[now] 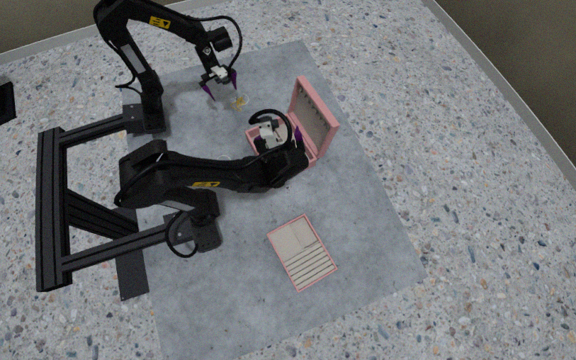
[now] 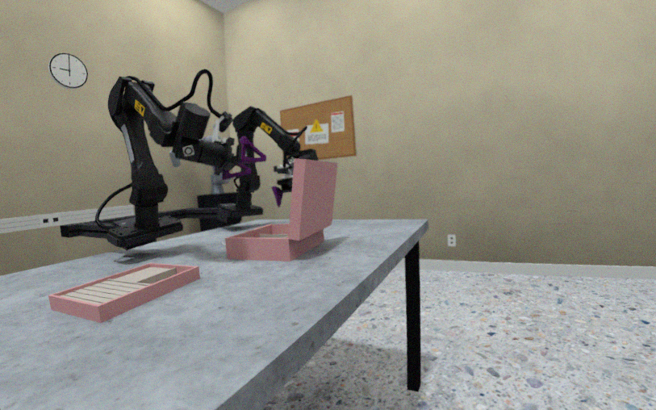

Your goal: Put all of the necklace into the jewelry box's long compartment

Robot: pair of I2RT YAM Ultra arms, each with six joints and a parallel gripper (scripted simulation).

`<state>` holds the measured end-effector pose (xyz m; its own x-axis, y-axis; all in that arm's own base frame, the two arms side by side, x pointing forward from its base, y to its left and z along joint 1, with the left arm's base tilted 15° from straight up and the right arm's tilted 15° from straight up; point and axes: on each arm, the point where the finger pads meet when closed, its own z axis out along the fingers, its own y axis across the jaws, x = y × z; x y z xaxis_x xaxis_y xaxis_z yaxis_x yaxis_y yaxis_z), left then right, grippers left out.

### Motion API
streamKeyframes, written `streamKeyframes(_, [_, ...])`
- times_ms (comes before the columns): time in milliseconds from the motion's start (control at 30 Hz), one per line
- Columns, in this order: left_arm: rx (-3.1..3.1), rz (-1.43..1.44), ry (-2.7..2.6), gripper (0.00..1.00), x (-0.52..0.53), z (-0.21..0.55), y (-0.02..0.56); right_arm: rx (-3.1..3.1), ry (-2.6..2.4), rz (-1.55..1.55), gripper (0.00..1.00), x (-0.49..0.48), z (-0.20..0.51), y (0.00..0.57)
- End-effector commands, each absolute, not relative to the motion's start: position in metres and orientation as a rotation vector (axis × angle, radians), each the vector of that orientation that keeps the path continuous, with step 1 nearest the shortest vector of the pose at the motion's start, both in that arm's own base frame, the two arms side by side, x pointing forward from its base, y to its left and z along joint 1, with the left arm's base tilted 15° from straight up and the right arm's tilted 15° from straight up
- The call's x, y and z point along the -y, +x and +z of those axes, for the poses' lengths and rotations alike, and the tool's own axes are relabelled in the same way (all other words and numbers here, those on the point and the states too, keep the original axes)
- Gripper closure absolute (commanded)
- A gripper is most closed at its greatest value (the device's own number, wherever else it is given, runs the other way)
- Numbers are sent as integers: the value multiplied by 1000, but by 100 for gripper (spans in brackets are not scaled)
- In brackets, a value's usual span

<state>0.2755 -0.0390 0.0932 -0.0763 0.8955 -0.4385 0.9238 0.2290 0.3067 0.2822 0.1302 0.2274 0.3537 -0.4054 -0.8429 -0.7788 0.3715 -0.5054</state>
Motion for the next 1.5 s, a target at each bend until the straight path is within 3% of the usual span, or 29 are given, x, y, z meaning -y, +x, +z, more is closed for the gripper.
streamKeyframes(0, [-2005, 25, 1576, 0, 26, 92, 287, -1400, -1348, 423, 0, -148, 235, 269])
streamKeyframes(433, [-2130, 315, 1929, 0, 1, 41, 307, -1417, -1586, 623, 0, -225, 285, 209])
streamKeyframes(567, [-2084, 376, 2086, 45, 12, 30, 315, -1416, -1695, 684, 0, -248, 299, 186])
streamKeyframes(633, [-2084, 376, 2086, 45, 12, 30, 315, -1416, -1695, 684, 0, -248, 299, 186])
streamKeyframes(733, [-2049, 395, 2149, 76, 20, 24, 320, -1425, -1726, 714, 0, -257, 304, 177])
streamKeyframes(1467, [-2057, 341, 2164, 76, 28, -2, 322, -1421, -1740, 723, 0, -260, 305, 174])
